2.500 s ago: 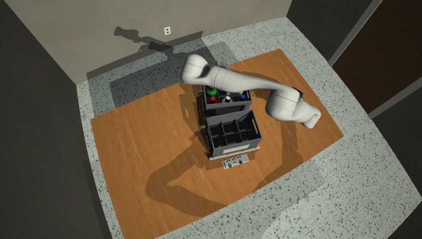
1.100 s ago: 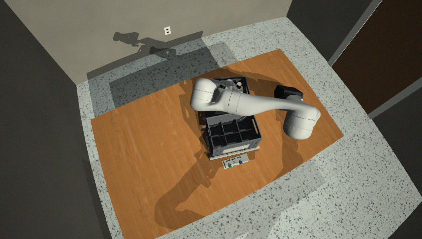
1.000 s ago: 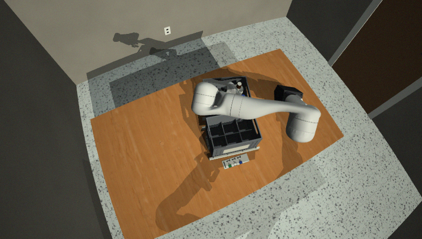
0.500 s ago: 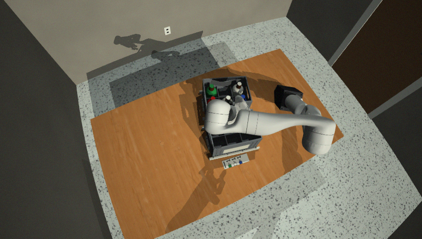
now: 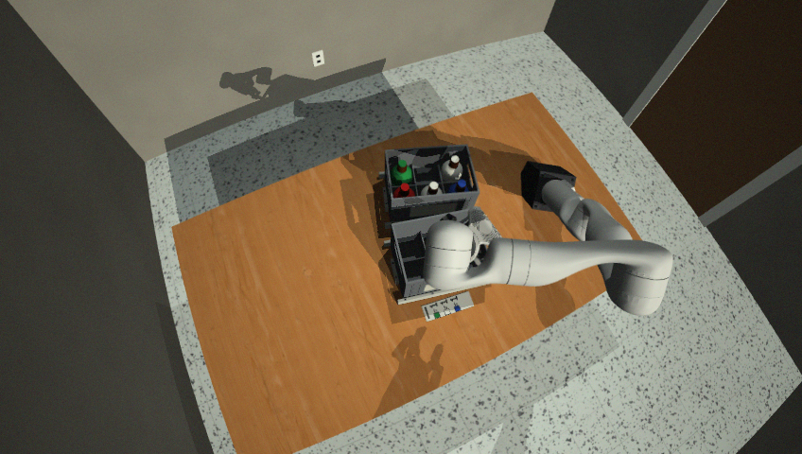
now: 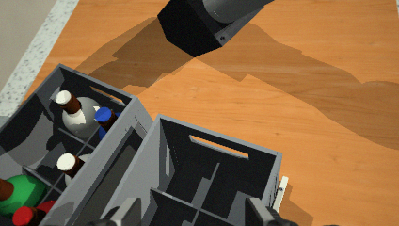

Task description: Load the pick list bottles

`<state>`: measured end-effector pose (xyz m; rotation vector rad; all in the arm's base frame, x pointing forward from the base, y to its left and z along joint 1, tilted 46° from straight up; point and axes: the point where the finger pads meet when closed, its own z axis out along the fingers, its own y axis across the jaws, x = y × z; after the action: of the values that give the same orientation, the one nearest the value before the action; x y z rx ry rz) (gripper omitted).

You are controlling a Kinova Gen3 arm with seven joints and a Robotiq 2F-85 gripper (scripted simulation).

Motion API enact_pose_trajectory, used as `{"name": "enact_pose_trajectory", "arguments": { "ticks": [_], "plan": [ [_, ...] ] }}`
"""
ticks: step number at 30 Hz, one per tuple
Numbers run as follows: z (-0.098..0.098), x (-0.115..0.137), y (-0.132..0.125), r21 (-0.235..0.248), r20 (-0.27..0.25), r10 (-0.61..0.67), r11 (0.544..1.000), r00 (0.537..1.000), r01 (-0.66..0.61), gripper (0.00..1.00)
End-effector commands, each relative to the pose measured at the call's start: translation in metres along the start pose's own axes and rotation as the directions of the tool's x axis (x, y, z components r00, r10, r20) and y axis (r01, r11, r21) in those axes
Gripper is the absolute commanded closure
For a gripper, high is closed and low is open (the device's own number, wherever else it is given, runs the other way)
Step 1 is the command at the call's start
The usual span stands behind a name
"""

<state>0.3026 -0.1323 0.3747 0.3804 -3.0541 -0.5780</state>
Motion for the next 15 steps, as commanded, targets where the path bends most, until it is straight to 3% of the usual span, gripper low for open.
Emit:
{"name": "enact_pose_trajectory", "arguments": {
  "ticks": [1, 3, 7, 10, 12, 15],
  "plan": [
    [-0.007, 0.002, 0.022, 0.012, 0.005, -0.003, 1.000, 1.000, 0.003, 0.33],
    [-0.009, 0.000, 0.028, 0.036, 0.059, -0.037, 0.999, 0.998, 0.035, 0.33],
    [-0.011, 0.004, 0.052, 0.026, 0.049, -0.025, 0.999, 0.999, 0.024, 0.33],
    [-0.011, 0.004, 0.053, 0.026, 0.049, -0.025, 0.999, 0.998, 0.024, 0.33],
    [-0.013, 0.004, 0.057, 0.047, 0.108, -0.056, 0.998, 0.993, 0.051, 0.33],
    [-0.014, 0.009, 0.075, 0.037, 0.098, -0.052, 0.998, 0.994, 0.048, 0.33]
  ]
}}
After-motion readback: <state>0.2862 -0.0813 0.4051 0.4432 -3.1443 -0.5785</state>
